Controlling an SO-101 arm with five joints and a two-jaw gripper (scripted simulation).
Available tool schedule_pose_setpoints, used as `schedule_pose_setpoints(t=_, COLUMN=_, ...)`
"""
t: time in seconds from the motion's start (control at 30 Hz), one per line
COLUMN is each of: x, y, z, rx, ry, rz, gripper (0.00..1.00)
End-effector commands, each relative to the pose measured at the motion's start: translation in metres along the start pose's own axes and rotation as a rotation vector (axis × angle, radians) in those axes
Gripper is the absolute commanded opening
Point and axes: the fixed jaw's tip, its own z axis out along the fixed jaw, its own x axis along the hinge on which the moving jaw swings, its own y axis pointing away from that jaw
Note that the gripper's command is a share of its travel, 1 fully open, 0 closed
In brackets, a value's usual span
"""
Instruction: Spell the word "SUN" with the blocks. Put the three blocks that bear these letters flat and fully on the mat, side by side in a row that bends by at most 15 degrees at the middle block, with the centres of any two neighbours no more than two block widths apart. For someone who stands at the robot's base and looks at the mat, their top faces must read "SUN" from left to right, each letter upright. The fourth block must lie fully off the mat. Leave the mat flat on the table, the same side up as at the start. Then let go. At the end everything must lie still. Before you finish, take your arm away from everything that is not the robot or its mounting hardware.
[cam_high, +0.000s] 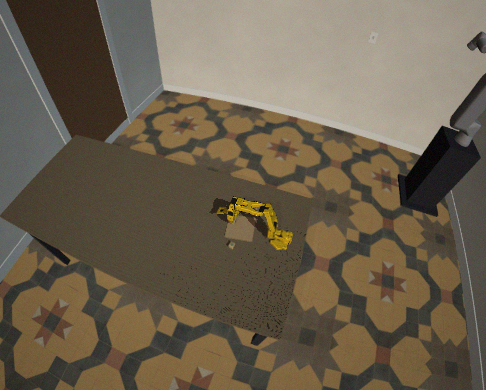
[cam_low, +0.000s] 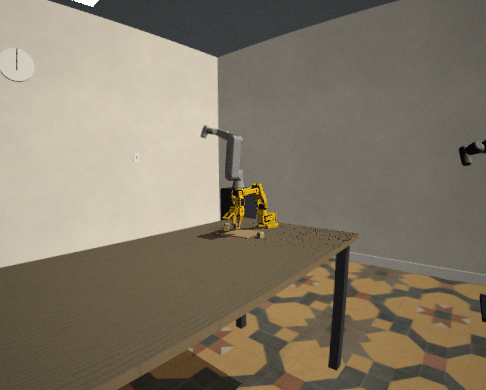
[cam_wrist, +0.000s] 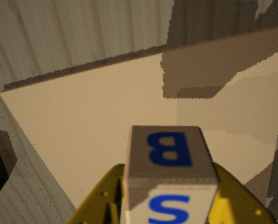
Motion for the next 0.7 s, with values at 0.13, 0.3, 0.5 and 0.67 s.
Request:
schedule_pose_setpoints(t=0.13, x=-0.006, y=0.000, z=-0.035, rx=-0.007, ry=-0.090, rz=0.000, gripper=0.00)
schedule_pose_setpoints(t=0.3, x=-0.006, y=0.000, z=-0.038, rx=-0.008, ry=-0.094, rz=0.000, gripper=0.00)
schedule_pose_setpoints(t=0.5, x=-0.006, y=0.000, z=-0.038, rx=-0.008, ry=-0.094, rz=-0.003, gripper=0.00)
schedule_pose_setpoints(t=0.67, x=-0.002, y=0.009, z=-0.038, rx=-0.009, ry=-0.090, rz=-0.040, gripper=0.00)
